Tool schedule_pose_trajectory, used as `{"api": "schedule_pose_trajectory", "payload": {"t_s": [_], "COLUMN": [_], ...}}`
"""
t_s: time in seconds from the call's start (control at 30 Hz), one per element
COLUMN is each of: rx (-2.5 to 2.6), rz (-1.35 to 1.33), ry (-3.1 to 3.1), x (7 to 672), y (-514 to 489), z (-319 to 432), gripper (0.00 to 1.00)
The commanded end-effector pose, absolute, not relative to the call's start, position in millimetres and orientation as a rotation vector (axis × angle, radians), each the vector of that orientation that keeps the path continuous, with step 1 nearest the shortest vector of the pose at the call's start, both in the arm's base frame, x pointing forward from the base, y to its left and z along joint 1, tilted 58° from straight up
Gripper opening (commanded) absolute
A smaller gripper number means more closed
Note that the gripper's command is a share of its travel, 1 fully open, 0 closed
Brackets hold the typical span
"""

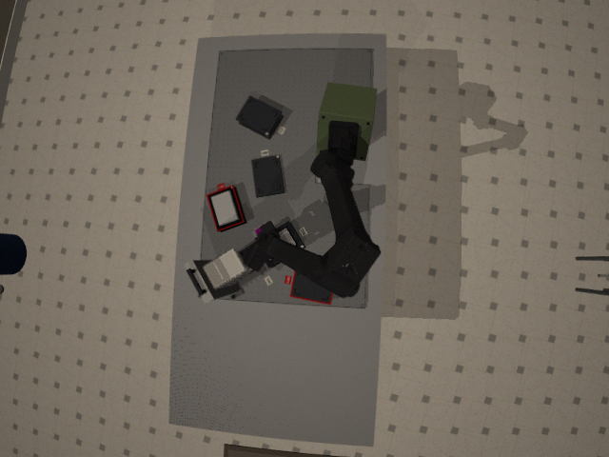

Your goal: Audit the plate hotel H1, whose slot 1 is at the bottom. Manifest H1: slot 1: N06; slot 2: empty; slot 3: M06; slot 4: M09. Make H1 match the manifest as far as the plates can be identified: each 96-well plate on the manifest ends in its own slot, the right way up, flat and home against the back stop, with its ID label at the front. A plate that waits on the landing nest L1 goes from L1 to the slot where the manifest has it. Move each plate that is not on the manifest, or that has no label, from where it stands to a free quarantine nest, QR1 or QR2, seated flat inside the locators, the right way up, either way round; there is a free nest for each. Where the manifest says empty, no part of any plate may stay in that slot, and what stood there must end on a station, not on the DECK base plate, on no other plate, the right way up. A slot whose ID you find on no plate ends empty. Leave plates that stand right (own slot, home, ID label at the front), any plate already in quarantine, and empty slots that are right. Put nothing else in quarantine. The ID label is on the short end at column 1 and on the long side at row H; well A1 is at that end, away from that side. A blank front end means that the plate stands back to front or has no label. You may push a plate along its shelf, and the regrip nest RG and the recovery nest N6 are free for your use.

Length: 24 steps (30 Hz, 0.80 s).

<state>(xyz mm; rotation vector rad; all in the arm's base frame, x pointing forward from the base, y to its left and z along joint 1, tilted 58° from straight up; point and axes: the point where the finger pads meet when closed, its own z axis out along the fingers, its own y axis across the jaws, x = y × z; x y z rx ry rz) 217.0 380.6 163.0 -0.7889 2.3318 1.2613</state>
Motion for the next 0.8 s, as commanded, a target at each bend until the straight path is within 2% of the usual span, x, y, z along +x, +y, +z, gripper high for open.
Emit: {"api": "schedule_pose_trajectory", "payload": {"t_s": [0.0,0.77], "rx": [-0.785,-0.785], "rz": [1.276,1.275], "ry": [2.32,2.324], "x": [220,220], "y": [391,414], "z": [169,152], "gripper": [1.0,1.0]}}
